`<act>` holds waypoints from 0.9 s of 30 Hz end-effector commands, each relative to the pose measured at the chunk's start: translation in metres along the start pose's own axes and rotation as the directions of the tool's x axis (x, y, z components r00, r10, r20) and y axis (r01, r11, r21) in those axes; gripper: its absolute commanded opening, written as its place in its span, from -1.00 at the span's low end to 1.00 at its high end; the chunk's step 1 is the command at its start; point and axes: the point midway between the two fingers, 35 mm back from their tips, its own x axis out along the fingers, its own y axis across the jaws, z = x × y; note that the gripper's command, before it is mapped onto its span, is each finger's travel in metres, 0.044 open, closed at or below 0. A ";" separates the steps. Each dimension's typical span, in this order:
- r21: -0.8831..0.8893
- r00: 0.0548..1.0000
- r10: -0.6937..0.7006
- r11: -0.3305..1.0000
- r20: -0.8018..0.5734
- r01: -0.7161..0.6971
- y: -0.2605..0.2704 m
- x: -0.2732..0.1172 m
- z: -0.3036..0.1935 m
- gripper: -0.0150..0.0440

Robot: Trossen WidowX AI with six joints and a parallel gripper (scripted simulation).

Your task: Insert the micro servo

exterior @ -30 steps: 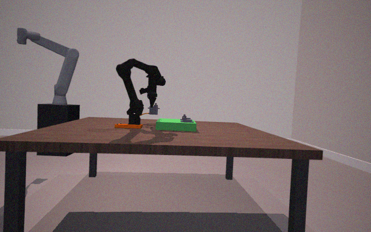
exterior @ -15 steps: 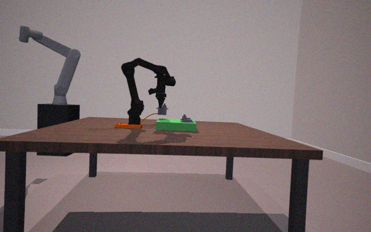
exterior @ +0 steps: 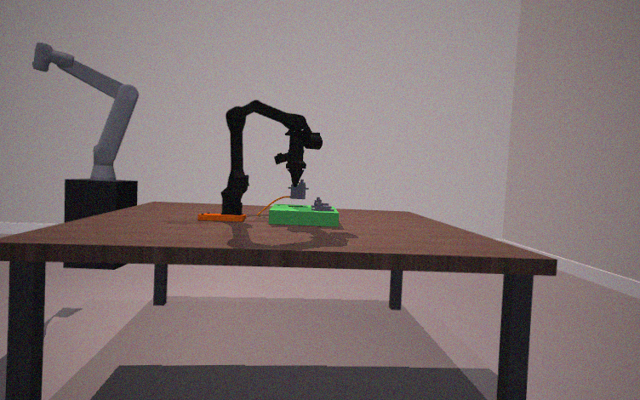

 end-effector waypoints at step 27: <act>-0.007 1.000 -0.002 1.000 -0.008 0.002 0.078 -0.001 -0.005 -0.49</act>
